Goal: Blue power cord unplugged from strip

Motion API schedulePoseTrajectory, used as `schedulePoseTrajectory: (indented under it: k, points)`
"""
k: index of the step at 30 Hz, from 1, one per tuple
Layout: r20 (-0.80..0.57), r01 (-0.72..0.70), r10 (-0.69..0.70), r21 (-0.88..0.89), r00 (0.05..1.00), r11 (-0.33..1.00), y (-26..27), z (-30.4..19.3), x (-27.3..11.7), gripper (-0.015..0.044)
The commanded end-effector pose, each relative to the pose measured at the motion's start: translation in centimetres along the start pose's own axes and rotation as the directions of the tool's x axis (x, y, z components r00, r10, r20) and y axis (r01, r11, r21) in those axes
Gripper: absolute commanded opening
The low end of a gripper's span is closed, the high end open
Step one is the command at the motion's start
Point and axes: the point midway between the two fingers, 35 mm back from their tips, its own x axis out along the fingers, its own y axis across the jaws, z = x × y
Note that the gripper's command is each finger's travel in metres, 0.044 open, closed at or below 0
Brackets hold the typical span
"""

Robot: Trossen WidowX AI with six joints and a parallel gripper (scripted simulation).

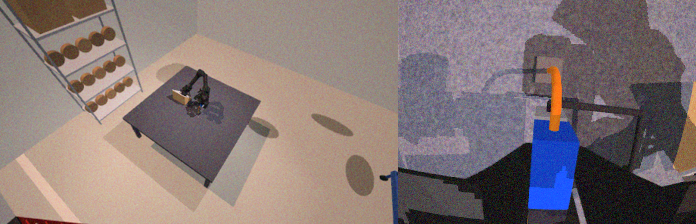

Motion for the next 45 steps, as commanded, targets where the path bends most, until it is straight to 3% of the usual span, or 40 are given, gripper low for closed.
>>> schedulePoseTrajectory:
  k: [1,8,40,45]
  points:
    - [0.000,-0.003,0.003,-0.003,1.000,1.000,0.1,0.0,0.0,0.0061]
    - [0.000,-0.003,0.003,-0.003,1.000,1.000,0.1,0.0,0.0,0.0000]
    - [0.001,-0.003,0.003,0.001,1.000,1.000,0.2,5.0,-0.5,0.0000]
    - [-0.002,0.000,0.000,-0.003,1.000,1.000,0.2,4.2,-0.3,0.0131]
